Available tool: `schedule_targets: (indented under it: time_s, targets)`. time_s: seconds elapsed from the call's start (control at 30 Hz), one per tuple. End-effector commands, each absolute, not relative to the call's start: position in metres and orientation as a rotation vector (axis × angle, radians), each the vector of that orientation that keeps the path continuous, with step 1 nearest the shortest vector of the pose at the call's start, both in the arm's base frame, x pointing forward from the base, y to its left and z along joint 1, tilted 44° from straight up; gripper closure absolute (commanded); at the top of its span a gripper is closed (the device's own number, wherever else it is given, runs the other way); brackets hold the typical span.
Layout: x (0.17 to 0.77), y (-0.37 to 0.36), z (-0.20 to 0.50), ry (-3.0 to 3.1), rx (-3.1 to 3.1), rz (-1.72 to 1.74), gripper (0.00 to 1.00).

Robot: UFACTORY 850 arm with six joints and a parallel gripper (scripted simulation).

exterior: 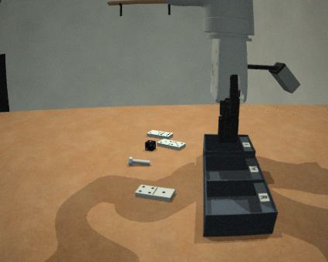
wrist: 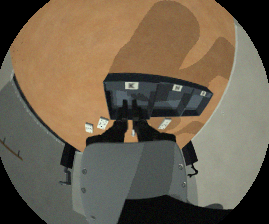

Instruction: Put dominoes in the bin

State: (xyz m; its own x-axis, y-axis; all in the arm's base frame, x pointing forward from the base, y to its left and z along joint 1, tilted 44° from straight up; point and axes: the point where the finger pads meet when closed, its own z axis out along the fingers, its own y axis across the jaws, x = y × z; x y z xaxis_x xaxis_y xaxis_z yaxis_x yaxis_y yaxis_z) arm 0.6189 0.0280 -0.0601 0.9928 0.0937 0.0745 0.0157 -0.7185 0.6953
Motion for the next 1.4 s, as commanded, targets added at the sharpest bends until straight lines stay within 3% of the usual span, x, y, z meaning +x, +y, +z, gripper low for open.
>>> schedule_targets:
  time_s: [0.0,0.33,0.93,1.37]
  targets:
    - [0.618,0.037,-0.051,0.076,2.371,0.136,0.93]
    - [0.616,0.047,-0.040,0.076,2.371,0.136,0.93]
    - [0.601,0.138,0.054,0.076,2.371,0.136,0.93]
    - [0.601,0.138,0.054,0.076,2.371,0.136,0.93]
